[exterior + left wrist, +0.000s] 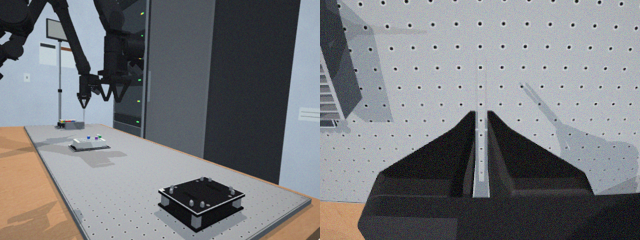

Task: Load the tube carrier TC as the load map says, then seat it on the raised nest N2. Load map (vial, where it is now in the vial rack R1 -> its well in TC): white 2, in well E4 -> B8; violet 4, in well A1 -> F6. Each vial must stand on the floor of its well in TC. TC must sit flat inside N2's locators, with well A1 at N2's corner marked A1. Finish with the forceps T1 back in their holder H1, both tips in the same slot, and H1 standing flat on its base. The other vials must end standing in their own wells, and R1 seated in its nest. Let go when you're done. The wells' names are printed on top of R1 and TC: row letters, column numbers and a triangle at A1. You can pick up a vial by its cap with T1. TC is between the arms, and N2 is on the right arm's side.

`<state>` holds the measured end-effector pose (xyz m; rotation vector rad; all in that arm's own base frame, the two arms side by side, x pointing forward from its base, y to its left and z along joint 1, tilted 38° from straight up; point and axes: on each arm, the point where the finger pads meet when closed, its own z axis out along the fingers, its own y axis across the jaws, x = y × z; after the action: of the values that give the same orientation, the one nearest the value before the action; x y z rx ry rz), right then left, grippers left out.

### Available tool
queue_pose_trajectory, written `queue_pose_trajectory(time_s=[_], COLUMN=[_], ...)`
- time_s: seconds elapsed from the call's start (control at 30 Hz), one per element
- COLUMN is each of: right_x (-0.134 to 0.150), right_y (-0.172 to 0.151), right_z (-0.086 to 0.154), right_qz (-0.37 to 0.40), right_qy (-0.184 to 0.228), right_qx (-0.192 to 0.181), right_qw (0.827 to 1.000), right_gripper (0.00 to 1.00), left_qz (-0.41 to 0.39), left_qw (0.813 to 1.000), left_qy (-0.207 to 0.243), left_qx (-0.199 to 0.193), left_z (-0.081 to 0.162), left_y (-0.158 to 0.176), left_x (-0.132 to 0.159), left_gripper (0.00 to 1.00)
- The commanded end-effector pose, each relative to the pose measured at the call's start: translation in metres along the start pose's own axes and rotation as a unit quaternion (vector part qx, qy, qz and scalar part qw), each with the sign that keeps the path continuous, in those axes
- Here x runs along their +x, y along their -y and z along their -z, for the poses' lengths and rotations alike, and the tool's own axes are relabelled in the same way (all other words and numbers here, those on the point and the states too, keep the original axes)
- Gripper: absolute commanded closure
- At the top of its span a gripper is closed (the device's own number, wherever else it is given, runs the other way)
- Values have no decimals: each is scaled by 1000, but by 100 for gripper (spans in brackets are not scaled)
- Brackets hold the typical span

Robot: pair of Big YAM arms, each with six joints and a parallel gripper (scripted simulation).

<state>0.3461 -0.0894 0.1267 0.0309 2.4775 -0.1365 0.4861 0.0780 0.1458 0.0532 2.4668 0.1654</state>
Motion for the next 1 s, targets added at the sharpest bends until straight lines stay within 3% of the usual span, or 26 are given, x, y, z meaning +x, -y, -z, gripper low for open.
queue_pose_trajectory(time_s=[0.0, 0.97], right_x=[-9, -9], right_y=[2, 2], right_z=[4, 4], right_qz=[-1, -1], right_qy=[9, 9], right_qx=[3, 3], right_qw=[1000, 1000], right_gripper=[0, 0], left_qz=[-1, -1], left_qw=[1000, 1000], left_qy=[-3, -4], left_qx=[-2, -3], left_z=[-2, -1], left_y=[-13, -58], left_x=[-8, -14], left_gripper=[93, 93])
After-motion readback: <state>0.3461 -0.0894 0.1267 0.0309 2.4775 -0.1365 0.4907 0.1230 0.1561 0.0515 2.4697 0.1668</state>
